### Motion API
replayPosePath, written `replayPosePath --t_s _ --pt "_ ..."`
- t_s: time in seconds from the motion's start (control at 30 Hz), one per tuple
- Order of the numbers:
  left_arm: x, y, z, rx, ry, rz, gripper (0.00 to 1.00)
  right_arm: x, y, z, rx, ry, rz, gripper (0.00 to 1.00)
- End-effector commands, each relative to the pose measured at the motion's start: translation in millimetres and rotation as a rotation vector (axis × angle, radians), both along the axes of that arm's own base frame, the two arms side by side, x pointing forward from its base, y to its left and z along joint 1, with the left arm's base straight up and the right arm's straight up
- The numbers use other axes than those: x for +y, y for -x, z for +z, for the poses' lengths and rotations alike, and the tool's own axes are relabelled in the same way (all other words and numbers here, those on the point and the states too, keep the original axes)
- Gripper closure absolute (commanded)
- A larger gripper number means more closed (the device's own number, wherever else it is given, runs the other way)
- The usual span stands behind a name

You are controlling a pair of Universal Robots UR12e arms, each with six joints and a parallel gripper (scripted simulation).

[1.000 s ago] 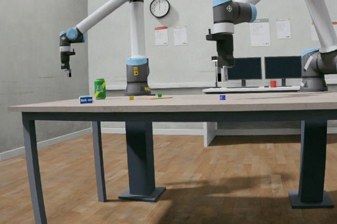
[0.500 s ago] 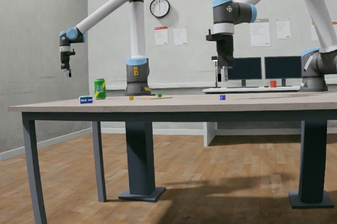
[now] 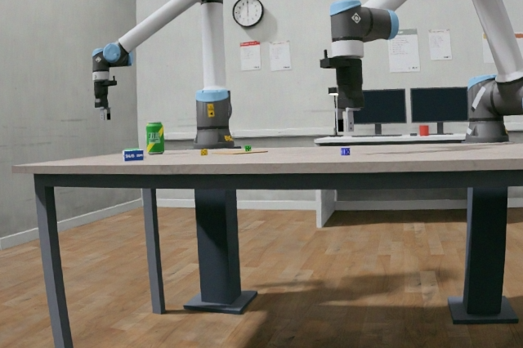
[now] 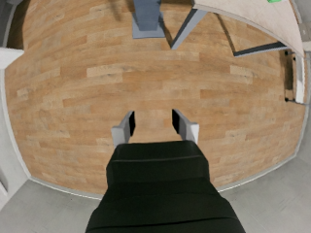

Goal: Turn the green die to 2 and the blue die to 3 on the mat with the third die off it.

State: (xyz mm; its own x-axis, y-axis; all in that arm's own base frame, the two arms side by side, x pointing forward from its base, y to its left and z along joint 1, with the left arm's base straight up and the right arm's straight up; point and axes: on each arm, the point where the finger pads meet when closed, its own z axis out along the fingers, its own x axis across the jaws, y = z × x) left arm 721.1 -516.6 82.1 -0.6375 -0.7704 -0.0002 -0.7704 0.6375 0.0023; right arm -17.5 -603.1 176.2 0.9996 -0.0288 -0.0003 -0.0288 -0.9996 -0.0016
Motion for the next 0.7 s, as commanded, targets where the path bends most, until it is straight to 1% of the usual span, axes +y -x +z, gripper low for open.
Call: replayPosePath --t_s 0.0,0.13,0.2,0.67 --pt "-0.6 -0.6 -2.6 -0.002 0.002 0.000 0.30 -0.6 -0.1 0.8 0.000 0.002 0.000 0.00" --pt "-0.6 -0.6 -9.0 -0.002 0.002 0.000 0.30 -0.6 -0.1 0.8 0.000 0.002 0.000 0.00" --pt "-0.6 -0.6 -9.0 -0.002 0.002 0.000 0.30 -0.6 -0.1 0.8 0.000 0.002 0.000 0.00" --pt "-0.7 -0.5 -29.3 -0.002 0.002 0.000 0.30 -0.6 -0.1 0.8 0.000 0.002 0.000 0.00"
